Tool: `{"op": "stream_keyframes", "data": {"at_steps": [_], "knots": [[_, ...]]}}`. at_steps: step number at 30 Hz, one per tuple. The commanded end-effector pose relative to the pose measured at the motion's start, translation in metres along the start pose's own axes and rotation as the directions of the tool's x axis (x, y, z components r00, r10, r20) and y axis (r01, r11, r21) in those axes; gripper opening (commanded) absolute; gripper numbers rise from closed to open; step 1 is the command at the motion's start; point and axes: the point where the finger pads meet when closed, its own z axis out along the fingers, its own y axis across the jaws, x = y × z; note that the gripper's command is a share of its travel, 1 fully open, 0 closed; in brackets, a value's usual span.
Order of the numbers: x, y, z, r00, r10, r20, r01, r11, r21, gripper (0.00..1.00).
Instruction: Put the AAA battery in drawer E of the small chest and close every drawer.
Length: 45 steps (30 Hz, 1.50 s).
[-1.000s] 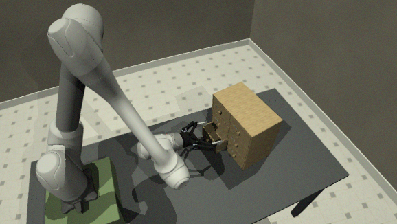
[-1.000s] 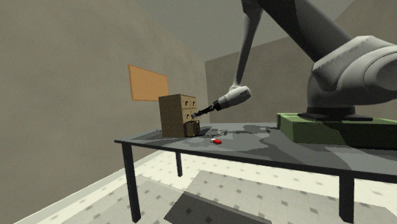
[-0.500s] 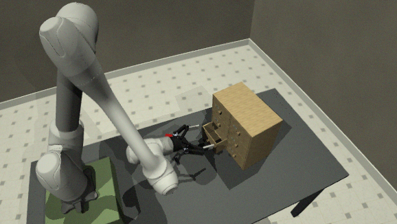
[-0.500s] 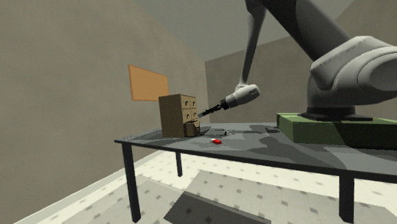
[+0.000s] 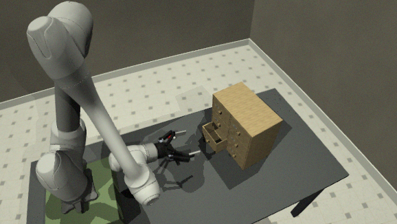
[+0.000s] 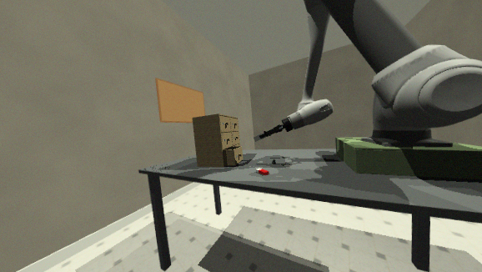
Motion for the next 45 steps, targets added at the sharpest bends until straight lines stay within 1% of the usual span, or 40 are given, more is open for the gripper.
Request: {"op": "stream_keyframes", "data": {"at_steps": [1, 6, 11, 32, 39, 45], "knots": [[-0.004, 0.000, -0.013, 1.000, 0.000, 0.000, 0.000, 1.000, 0.000, 1.00], [-0.008, 0.000, -0.028, 1.000, 0.000, 0.000, 0.000, 1.000, 0.000, 1.00], [-0.010, 0.000, -0.035, 1.000, 0.000, 0.000, 0.000, 1.000, 0.000, 1.00], [-0.010, 0.000, -0.036, 1.000, 0.000, 0.012, 0.000, 1.000, 0.001, 1.00], [-0.009, 0.000, -0.036, 0.999, 0.000, 0.043, 0.000, 1.000, 0.001, 1.00], [-0.008, 0.000, -0.037, 0.996, 0.000, 0.091, 0.000, 1.000, 0.001, 1.00]]}}
